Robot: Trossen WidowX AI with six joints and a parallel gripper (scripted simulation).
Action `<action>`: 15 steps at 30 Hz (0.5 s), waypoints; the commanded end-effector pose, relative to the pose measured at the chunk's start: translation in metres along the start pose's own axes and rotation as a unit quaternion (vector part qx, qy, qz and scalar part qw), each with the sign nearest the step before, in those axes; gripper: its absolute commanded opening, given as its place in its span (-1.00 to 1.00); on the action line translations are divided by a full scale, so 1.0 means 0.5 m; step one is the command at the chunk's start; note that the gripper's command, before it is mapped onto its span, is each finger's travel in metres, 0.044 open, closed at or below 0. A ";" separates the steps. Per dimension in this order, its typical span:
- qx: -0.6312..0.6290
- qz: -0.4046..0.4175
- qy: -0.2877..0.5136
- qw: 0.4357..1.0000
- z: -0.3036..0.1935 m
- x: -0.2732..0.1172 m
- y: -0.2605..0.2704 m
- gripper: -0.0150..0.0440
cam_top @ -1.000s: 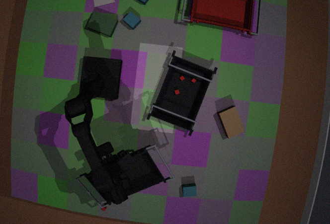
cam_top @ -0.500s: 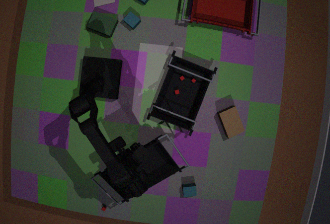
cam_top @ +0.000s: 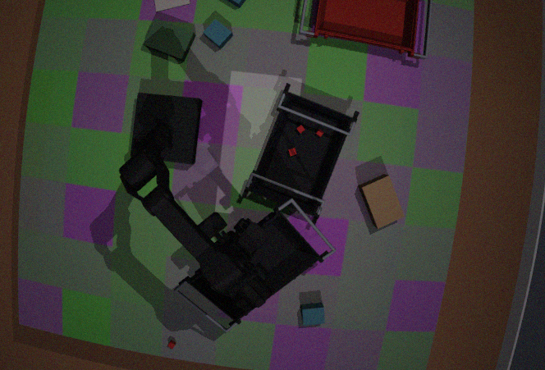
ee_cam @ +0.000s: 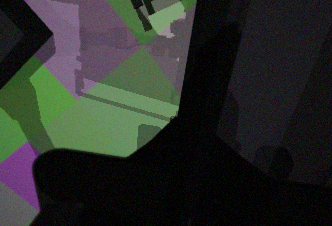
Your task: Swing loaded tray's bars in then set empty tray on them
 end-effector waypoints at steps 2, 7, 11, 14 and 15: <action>-0.017 -0.005 -0.004 1.000 0.039 -0.004 -0.002 -0.49; -0.037 -0.005 -0.005 0.999 0.078 -0.004 0.002 -0.49; -0.053 -0.005 -0.005 0.999 0.110 -0.004 0.006 -0.49; -0.064 -0.005 -0.006 0.998 0.133 -0.004 0.010 -0.49; -0.068 -0.005 -0.006 0.998 0.141 -0.004 0.012 -0.49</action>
Point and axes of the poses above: the point midway between the two fingers, 35 mm back from their tips, its own x axis out along the fingers, its own y axis across the jaws, z = x × y, the point moved 4 cm from there along -x, back along the fingers, and after that the axes turned 1 degree about -x, right-handed, at the moved point
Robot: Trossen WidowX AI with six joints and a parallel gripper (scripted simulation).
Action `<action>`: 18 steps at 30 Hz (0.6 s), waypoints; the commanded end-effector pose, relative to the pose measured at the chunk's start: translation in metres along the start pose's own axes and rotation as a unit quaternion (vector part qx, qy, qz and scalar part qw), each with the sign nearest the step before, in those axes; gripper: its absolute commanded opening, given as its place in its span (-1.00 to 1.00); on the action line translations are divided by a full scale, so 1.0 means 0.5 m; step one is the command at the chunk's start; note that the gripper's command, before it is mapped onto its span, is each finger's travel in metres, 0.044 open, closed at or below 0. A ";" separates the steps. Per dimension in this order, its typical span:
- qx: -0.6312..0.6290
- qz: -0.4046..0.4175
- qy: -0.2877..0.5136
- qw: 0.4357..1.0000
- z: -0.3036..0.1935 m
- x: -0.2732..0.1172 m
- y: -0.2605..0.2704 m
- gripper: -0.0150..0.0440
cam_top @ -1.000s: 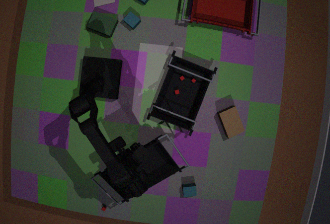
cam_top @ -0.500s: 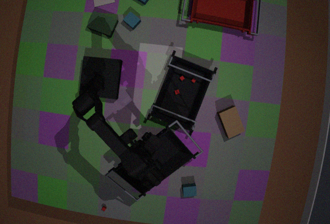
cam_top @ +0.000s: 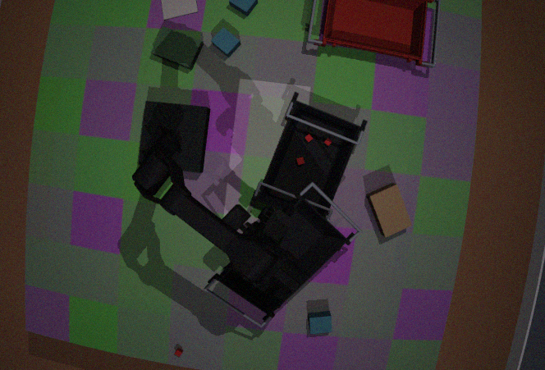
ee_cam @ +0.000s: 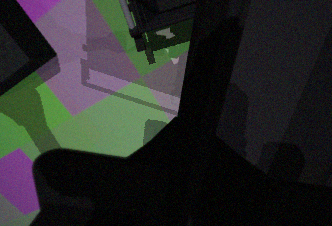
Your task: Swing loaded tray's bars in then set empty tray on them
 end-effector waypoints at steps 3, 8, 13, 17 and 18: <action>-0.021 -0.004 -0.004 1.000 0.047 -0.003 0.002 -0.49; -0.041 -0.004 -0.005 0.999 0.086 -0.003 0.008 -0.49; -0.060 -0.004 -0.005 0.998 0.124 -0.003 0.017 -0.49; -0.076 -0.004 -0.006 0.997 0.155 -0.003 0.026 -0.49; -0.080 -0.004 -0.006 0.997 0.162 -0.003 0.028 -0.49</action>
Point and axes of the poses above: the point midway between the two fingers, 35 mm back from their tips, its own x axis out along the fingers, its own y axis across the jaws, z = x × y, the point moved 4 cm from there along -x, back along the fingers, and after that the axes turned 1 degree about -x, right-handed, at the moved point
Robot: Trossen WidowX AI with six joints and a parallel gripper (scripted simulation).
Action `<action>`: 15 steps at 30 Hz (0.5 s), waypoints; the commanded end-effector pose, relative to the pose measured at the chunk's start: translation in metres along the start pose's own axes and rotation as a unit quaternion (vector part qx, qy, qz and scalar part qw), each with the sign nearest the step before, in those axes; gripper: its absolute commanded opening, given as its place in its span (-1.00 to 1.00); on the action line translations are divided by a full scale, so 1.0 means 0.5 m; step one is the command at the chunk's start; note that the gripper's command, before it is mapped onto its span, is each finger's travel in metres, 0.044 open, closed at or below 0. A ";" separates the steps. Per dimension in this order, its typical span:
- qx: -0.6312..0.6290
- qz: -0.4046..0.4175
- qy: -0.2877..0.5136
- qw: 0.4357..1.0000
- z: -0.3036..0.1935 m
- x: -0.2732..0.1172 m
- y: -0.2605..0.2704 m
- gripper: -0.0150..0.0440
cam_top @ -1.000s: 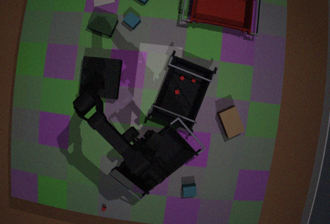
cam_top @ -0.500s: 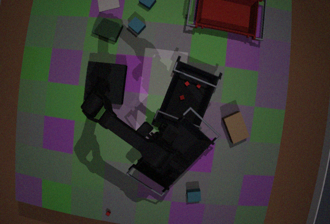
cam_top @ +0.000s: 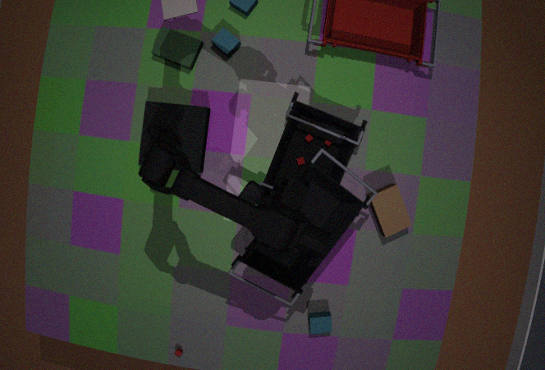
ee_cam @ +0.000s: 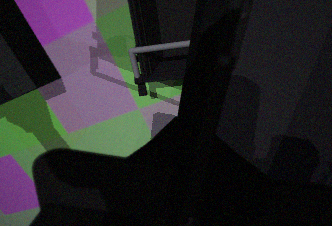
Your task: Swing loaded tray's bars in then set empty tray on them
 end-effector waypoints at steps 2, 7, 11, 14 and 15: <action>-0.017 -0.003 -0.003 1.000 0.038 -0.001 0.004 -0.49; -0.037 -0.003 -0.004 0.999 0.077 -0.001 0.013 -0.49; -0.053 -0.003 -0.005 0.999 0.107 -0.001 0.022 -0.49; -0.064 -0.002 -0.005 0.998 0.130 -0.001 0.029 -0.49; -0.068 -0.002 -0.005 0.998 0.137 -0.001 0.032 -0.49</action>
Point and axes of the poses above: the point midway between the two fingers, 35 mm back from their tips, its own x axis out along the fingers, its own y axis across the jaws, z = x × y, the point moved 4 cm from there along -x, back along the fingers, and after that the axes turned 1 degree about -x, right-handed, at the moved point
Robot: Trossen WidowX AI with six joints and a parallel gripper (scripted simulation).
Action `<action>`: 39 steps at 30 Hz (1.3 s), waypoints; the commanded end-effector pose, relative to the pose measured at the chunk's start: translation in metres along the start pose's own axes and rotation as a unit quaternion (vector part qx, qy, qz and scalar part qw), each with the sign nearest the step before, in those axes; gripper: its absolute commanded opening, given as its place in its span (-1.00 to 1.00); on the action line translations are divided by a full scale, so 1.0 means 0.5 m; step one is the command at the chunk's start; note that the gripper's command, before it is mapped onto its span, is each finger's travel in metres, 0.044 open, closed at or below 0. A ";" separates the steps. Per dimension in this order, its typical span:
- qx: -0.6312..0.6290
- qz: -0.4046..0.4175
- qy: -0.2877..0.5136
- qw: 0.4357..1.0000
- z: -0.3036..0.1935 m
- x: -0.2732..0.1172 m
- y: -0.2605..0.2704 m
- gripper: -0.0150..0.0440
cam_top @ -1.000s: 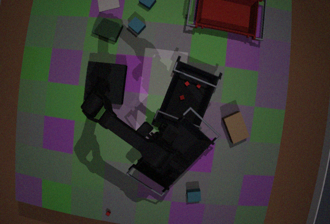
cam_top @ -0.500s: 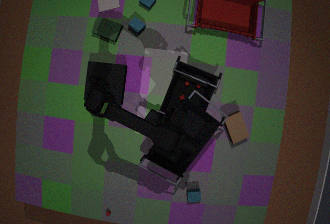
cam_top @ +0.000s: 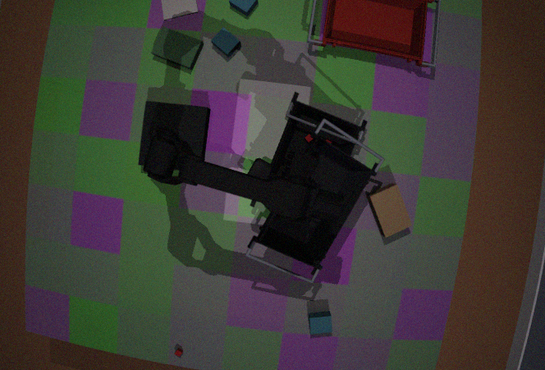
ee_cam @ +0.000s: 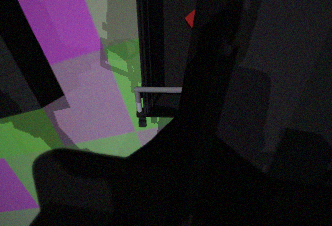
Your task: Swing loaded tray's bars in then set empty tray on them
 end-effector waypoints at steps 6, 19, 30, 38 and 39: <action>-0.033 -0.002 -0.004 0.999 0.068 -0.001 0.016 -0.49; -0.070 -0.001 -0.005 0.998 0.138 0.000 0.042 -0.49; -0.070 -0.001 -0.005 0.998 0.138 0.000 0.042 -0.49; -0.070 -0.001 -0.005 0.998 0.138 0.000 0.042 -0.49; -0.070 -0.001 -0.005 0.998 0.138 0.000 0.042 -0.49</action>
Point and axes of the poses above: the point midway between the two fingers, 35 mm back from their tips, its own x axis out along the fingers, its own y axis across the jaws, z = x × y, the point moved 4 cm from there along -x, back along the fingers, and after that the axes turned 1 degree about -x, right-handed, at the moved point
